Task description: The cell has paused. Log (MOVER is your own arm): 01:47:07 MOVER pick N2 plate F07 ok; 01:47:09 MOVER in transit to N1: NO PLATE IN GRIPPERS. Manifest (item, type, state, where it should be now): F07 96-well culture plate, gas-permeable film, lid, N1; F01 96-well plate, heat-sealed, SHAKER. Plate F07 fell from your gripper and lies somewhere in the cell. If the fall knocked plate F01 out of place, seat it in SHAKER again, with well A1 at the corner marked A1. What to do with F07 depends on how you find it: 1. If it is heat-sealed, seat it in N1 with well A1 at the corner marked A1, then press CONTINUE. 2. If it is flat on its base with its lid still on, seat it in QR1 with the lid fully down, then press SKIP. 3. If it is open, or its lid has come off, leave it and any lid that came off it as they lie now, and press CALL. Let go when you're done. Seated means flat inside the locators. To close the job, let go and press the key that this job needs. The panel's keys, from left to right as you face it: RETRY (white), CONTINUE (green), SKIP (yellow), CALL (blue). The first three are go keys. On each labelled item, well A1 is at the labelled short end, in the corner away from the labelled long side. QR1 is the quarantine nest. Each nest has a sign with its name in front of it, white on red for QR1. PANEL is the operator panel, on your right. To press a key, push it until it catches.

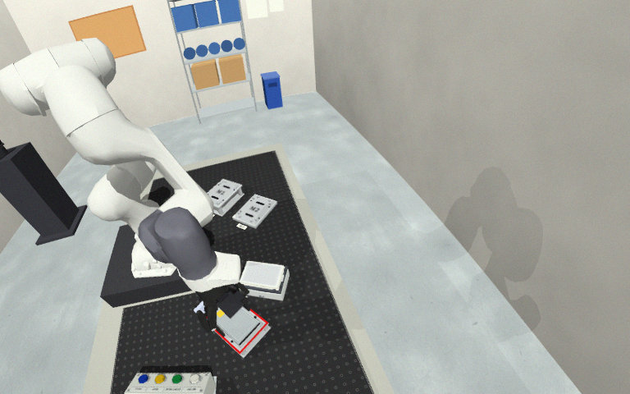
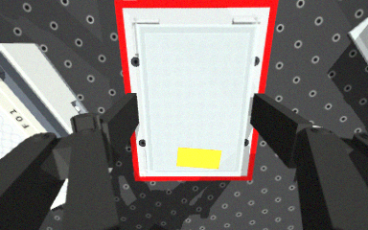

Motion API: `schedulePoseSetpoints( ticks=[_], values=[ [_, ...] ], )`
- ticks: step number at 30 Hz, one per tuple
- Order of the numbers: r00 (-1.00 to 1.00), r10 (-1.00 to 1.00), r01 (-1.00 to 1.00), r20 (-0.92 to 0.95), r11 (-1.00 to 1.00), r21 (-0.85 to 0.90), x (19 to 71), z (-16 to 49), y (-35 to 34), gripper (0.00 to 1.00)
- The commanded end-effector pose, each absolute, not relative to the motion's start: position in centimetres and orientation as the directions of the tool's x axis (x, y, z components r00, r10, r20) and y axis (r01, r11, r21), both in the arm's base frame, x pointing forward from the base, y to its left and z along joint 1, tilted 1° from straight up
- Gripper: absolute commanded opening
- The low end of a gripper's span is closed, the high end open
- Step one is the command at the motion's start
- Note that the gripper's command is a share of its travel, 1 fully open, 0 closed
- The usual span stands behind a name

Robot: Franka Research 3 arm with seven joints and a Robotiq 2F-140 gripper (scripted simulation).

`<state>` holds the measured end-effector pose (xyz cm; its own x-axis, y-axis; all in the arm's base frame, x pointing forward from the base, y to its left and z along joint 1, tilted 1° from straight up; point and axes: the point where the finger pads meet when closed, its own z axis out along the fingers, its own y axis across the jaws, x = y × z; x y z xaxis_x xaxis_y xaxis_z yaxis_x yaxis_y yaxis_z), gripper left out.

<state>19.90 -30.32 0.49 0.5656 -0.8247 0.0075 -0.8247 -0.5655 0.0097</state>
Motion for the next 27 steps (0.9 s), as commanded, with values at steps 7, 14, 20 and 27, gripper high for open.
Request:
schedulePoseSetpoints(
  ticks=[7,14,20,27],
  values=[
    [0.567,-0.824,-0.824,0.01,-0.567,0.009,19.9,0.6,-30.4,0.7],
    [0.567,-0.824,-0.824,0.01,-0.567,0.009,19.9,1.0,-30.4,0.7],
    [0.567,-0.824,-0.824,0.01,-0.567,0.009,19.9,2.0,-30.3,0.7],
    [0.567,-0.824,-0.824,0.01,-0.567,0.009,19.9,3.6,-30.3,0.7]
  ],
)
